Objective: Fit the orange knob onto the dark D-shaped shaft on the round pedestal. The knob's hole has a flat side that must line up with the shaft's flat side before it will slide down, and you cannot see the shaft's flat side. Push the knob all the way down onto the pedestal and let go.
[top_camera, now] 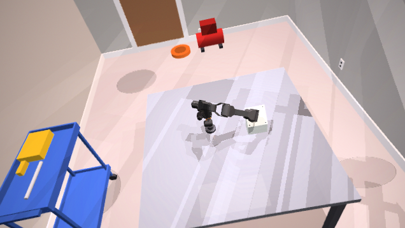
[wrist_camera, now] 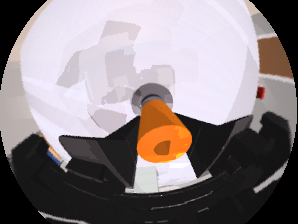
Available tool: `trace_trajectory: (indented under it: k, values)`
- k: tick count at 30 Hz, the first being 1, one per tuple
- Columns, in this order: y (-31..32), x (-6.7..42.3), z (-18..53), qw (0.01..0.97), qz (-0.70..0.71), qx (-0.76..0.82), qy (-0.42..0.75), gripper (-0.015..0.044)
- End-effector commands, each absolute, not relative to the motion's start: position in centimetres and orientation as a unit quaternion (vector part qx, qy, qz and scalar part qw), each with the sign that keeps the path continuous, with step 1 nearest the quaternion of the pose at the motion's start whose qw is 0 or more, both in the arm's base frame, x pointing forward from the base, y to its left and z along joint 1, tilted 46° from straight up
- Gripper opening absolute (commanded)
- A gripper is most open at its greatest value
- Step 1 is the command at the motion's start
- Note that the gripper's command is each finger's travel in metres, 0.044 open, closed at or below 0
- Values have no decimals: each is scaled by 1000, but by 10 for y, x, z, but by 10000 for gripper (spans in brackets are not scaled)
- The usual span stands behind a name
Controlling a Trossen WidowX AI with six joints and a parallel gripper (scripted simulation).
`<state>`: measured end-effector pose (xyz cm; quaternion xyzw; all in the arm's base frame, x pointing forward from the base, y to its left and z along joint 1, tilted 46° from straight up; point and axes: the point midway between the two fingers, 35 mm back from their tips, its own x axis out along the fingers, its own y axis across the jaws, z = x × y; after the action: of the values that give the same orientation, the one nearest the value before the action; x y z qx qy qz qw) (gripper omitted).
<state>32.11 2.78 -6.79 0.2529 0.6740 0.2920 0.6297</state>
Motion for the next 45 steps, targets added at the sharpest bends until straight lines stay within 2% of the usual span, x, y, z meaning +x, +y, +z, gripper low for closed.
trace_trajectory:
  k: [1, 13, 38, 45]
  values:
    - [27, 321, -67, 630, 292, 255, 673, 0]
    - [25, 321, -67, 653, 361, 188, 639, 0]
    - [25, 321, -64, 654, 364, 185, 637, 0]
    - [25, 321, -67, 669, 426, 118, 597, 0]
